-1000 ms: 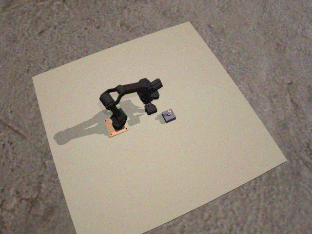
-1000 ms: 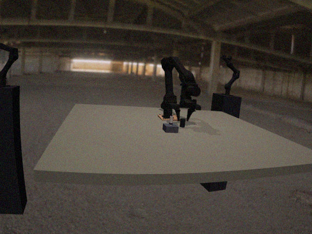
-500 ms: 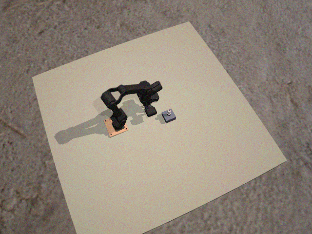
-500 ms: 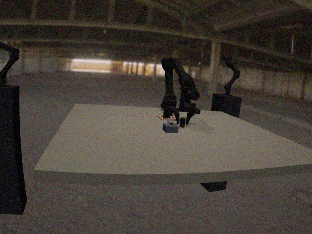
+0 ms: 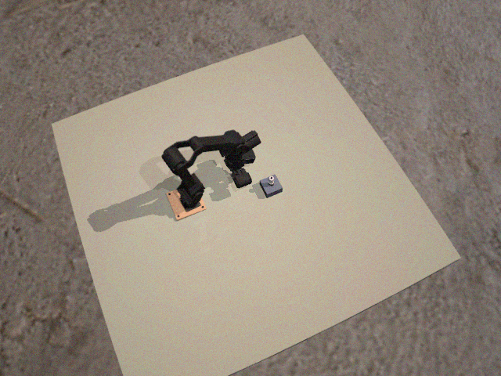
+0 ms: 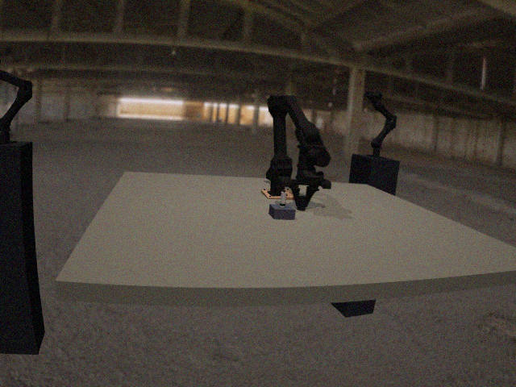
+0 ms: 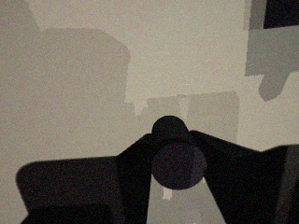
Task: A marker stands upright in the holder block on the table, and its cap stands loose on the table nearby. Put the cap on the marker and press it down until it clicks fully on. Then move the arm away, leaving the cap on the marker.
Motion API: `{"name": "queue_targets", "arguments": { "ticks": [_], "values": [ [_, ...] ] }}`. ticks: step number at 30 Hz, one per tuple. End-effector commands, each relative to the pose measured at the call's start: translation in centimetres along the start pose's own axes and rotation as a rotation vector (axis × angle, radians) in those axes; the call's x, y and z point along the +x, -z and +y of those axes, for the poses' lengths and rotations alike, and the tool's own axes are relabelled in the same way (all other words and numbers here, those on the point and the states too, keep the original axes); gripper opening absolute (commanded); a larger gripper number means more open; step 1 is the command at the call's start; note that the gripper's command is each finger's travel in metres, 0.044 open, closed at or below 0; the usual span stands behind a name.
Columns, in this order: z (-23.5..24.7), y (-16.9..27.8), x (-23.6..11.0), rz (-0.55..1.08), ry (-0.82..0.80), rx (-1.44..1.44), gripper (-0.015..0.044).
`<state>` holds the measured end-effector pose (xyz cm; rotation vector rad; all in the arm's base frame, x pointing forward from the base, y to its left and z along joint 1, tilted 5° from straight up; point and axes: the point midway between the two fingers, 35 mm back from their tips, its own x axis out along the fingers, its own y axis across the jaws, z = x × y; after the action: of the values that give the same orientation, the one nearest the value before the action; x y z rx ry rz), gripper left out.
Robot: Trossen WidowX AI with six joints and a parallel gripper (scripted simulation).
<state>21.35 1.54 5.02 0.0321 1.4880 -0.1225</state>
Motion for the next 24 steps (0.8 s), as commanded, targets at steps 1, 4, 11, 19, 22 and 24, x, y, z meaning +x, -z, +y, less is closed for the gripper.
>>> {"name": "queue_targets", "arguments": {
  "ticks": [1, 4, 11, 19, 22, 24],
  "values": [
    [0.0, -0.1, -0.5, 0.000, -0.001, -0.005, 0.0000],
    [0.0, -0.1, -1.2, -0.001, -0.002, -0.005, 0.0000],
    [0.1, -0.2, -2.8, -0.001, -0.002, -0.005, 0.0000],
    [0.0, -0.2, -4.7, -0.001, -0.002, -0.005, 0.0000],
    [0.0, -0.1, -5.4, -0.001, -0.002, -0.005, 0.0000],
    [0.0, 0.0, -5.9, -0.001, -0.002, -0.005, 0.0000]
  ]
}}
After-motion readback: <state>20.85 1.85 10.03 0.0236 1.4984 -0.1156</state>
